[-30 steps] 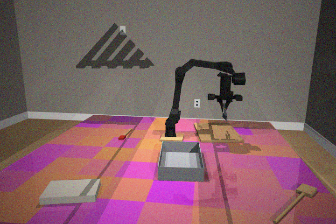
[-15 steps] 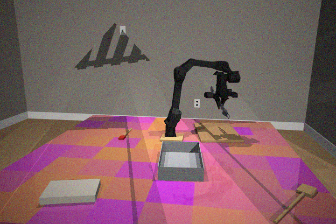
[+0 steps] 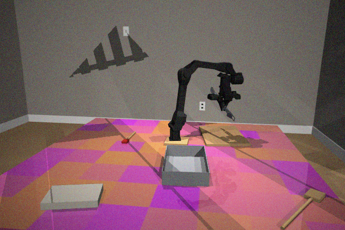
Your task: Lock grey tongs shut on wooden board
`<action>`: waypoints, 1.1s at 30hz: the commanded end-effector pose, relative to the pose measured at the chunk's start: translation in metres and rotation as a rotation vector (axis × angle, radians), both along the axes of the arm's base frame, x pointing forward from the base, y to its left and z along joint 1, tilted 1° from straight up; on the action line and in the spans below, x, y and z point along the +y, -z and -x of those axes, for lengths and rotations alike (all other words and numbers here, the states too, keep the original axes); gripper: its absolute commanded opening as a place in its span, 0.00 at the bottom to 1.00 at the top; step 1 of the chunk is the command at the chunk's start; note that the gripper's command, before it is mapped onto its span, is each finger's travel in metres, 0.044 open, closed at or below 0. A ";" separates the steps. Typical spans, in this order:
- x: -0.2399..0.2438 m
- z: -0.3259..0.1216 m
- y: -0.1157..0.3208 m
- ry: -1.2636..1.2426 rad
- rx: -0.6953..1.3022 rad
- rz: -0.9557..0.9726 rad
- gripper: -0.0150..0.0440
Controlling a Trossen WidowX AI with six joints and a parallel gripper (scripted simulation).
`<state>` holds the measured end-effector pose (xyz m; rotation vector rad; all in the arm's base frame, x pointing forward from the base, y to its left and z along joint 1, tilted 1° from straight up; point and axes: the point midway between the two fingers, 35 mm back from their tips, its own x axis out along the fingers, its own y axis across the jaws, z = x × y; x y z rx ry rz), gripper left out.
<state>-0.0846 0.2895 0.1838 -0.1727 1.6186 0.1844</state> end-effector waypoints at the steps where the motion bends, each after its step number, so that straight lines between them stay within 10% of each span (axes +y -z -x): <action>1: -0.003 -0.003 0.006 -0.010 0.071 0.053 0.00; 33: 0.004 -0.027 0.012 0.025 0.842 0.117 0.00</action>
